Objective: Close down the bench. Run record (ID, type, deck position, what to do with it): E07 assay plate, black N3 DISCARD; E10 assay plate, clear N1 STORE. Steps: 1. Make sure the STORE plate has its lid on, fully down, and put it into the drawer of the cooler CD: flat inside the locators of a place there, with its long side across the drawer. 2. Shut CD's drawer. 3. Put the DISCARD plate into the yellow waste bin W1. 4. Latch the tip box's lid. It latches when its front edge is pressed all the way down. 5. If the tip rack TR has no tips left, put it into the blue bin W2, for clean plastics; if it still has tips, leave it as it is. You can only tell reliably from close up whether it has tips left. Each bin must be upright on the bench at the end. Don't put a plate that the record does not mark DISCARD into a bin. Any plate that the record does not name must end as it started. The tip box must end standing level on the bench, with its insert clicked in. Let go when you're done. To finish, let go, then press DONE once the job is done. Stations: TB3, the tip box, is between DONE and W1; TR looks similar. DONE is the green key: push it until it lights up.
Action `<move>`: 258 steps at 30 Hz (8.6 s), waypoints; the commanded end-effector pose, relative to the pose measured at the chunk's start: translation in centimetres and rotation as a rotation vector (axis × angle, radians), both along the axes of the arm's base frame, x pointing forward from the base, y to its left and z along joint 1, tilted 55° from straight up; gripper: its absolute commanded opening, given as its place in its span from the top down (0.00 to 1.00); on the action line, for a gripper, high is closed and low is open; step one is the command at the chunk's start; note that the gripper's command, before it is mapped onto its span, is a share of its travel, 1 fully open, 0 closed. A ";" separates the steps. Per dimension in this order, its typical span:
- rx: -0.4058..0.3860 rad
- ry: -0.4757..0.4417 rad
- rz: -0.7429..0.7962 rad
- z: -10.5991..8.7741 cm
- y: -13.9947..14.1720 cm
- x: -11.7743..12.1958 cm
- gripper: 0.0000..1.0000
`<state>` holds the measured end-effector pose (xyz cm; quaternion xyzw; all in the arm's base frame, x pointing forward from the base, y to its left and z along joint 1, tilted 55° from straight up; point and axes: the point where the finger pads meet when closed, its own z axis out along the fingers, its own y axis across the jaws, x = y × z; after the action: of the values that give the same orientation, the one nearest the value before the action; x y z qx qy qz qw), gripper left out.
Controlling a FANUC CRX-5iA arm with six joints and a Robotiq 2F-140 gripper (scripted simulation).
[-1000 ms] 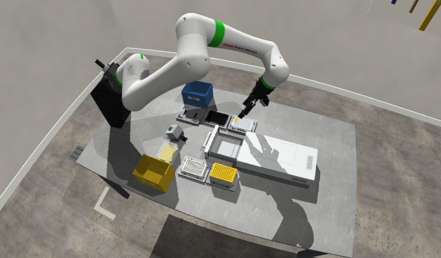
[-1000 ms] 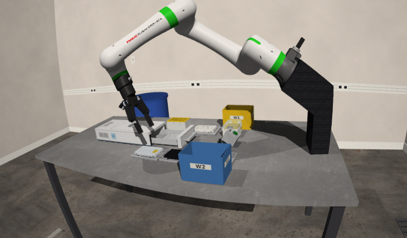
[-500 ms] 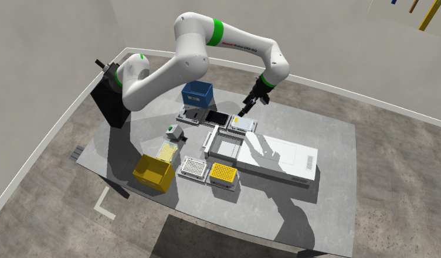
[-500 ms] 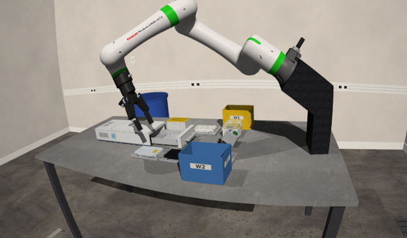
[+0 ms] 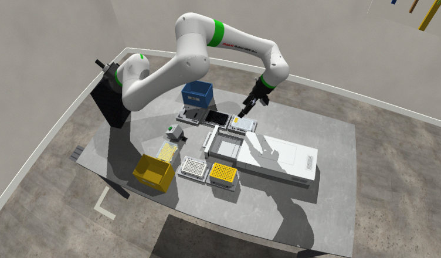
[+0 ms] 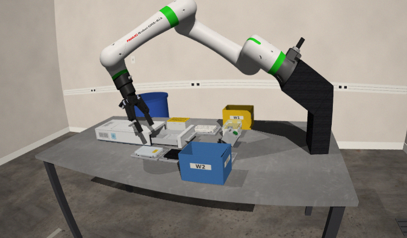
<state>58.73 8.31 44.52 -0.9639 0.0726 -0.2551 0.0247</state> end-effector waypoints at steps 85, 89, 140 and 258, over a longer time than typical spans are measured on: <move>0.000 -0.002 0.000 -5.6 -0.5 8.1 0.30; 0.000 -0.002 0.000 -5.8 -0.6 8.3 0.30; 0.000 -0.002 0.000 -6.7 -0.6 9.6 0.90; 0.001 -0.002 0.000 -1.8 -0.2 2.6 0.90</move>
<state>61.56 8.12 42.53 -0.9638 0.0726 -0.2553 0.0248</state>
